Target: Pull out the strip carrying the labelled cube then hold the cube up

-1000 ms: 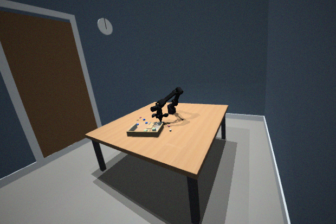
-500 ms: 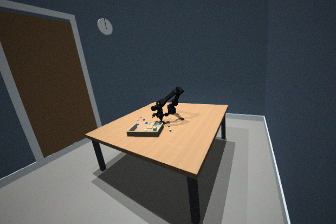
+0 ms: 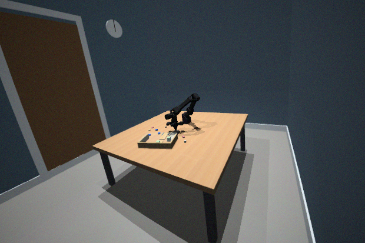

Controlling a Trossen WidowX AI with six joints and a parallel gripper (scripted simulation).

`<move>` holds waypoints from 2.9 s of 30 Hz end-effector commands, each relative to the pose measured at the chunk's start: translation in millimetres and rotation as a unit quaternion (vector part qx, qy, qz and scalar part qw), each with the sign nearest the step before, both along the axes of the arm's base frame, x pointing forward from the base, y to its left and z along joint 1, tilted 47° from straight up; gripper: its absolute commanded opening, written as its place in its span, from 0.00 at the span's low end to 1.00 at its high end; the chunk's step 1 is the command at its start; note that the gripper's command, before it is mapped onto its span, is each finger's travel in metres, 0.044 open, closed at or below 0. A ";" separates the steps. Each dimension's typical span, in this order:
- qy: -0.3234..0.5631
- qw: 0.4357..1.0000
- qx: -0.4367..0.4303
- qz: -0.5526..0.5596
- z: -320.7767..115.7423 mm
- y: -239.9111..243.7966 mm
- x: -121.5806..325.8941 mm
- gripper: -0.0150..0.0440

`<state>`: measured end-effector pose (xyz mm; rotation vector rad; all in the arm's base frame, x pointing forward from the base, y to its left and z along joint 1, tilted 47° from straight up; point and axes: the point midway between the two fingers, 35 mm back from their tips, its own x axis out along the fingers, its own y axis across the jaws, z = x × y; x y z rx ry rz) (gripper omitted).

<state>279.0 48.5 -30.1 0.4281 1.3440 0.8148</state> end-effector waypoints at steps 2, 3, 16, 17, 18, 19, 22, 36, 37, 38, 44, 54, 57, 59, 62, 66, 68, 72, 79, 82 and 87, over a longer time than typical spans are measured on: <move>0.012 1.000 -0.003 0.006 -5.9 0.4 -15.2 0.25; 0.012 1.000 -0.003 0.006 -6.2 0.0 -16.7 0.25; 0.012 1.000 -0.003 0.006 -10.2 -3.9 -35.2 0.25; 0.012 1.000 -0.003 0.006 -10.5 -4.2 -36.6 0.25; 0.012 1.000 -0.003 0.006 -10.8 -4.5 -38.0 0.25; 0.012 1.000 -0.003 0.006 -11.2 -4.8 -39.5 0.25; 0.012 1.000 -0.003 0.006 -12.1 -5.7 -43.6 0.25; 0.013 1.000 -0.003 0.006 -16.2 -9.8 -63.0 0.25; 0.013 1.000 -0.003 0.006 -16.5 -10.2 -64.6 0.25; 0.013 1.000 -0.003 0.006 -16.9 -10.5 -66.1 0.25; 0.013 1.000 -0.003 0.006 -18.8 -12.4 -75.2 0.25; 0.014 1.000 -0.004 0.006 -21.8 -15.6 -89.8 0.25; 0.014 1.000 -0.004 0.006 -22.8 -16.5 -94.3 0.25; 0.014 1.000 -0.004 0.006 -23.4 -17.2 -97.3 0.25; 0.014 1.000 -0.004 0.006 -23.8 -17.6 -99.3 0.25; 0.014 1.000 -0.004 0.006 -23.8 -17.6 -99.3 0.25; 0.014 1.000 -0.004 0.006 -23.8 -17.6 -99.3 0.25; 0.014 1.000 -0.004 0.006 -23.8 -17.6 -99.3 0.25; 0.014 1.000 -0.004 0.006 -23.8 -17.6 -99.3 0.25; 0.014 1.000 -0.004 0.006 -23.8 -17.6 -99.3 0.25; 0.014 1.000 -0.004 0.006 -23.8 -17.6 -99.3 0.25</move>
